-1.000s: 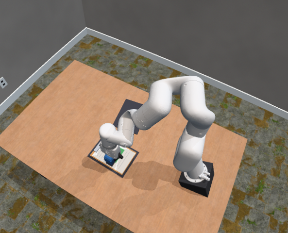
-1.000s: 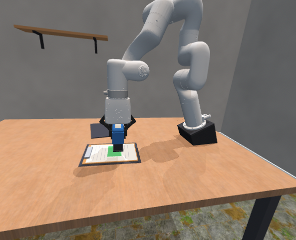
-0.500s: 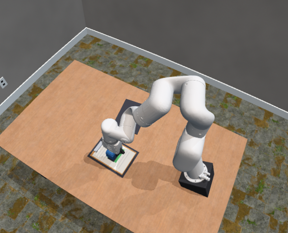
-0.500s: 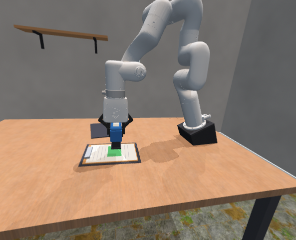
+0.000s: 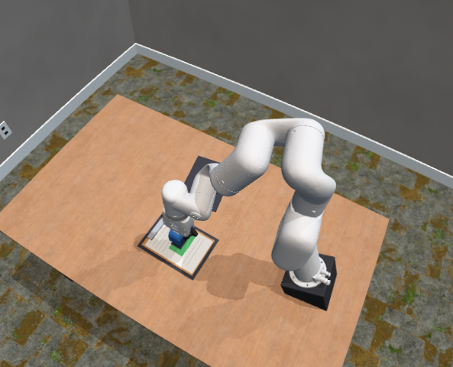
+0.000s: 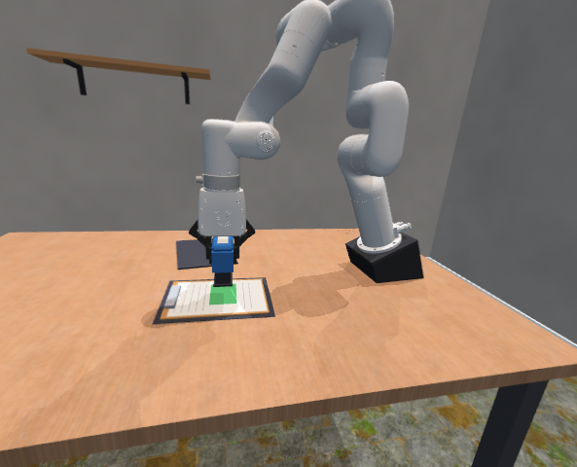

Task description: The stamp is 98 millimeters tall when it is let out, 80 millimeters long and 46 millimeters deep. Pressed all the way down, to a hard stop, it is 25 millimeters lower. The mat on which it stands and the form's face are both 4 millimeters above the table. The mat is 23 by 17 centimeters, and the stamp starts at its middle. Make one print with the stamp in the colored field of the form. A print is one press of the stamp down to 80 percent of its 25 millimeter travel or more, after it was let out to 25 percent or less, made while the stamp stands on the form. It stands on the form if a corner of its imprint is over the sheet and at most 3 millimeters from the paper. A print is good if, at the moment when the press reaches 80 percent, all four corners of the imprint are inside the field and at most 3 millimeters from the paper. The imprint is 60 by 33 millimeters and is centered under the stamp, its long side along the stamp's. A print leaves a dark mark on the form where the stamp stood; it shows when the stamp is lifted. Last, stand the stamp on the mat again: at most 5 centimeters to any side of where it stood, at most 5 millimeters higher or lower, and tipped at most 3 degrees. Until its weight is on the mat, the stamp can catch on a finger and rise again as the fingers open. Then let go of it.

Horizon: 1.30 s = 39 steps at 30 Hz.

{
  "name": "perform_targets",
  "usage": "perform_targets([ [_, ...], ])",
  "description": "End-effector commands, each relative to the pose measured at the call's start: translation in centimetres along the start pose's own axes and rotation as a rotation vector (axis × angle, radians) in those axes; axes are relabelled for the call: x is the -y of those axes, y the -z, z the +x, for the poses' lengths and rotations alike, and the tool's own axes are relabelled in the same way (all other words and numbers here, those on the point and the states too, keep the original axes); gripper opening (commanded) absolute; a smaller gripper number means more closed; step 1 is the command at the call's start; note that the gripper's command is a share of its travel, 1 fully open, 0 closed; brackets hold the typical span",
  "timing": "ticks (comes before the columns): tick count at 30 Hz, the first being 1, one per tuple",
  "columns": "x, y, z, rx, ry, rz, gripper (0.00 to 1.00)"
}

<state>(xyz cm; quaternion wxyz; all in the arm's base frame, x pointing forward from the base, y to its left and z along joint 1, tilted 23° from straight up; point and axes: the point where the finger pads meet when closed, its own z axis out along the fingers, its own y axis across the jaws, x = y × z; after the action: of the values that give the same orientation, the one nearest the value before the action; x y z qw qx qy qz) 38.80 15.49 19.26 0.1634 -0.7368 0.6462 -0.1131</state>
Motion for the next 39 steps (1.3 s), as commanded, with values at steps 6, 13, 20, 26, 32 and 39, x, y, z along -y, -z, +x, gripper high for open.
perform_targets([
  [6, 0.3, 0.1, 0.4, 0.001, 0.0, 0.004, 0.29],
  [13, 0.3, 0.0, 0.4, 0.001, 0.0, 0.004, 0.29],
  [20, 0.3, -0.3, 0.4, 0.001, 0.0, 0.004, 0.29],
  [26, 0.2, -1.4, 0.3, 0.001, 0.0, 0.004, 0.29],
  [32, 0.2, -2.7, 0.3, 0.001, 0.0, 0.004, 0.29],
  [39, 0.2, -3.7, 0.2, 0.001, 0.0, 0.004, 0.29],
])
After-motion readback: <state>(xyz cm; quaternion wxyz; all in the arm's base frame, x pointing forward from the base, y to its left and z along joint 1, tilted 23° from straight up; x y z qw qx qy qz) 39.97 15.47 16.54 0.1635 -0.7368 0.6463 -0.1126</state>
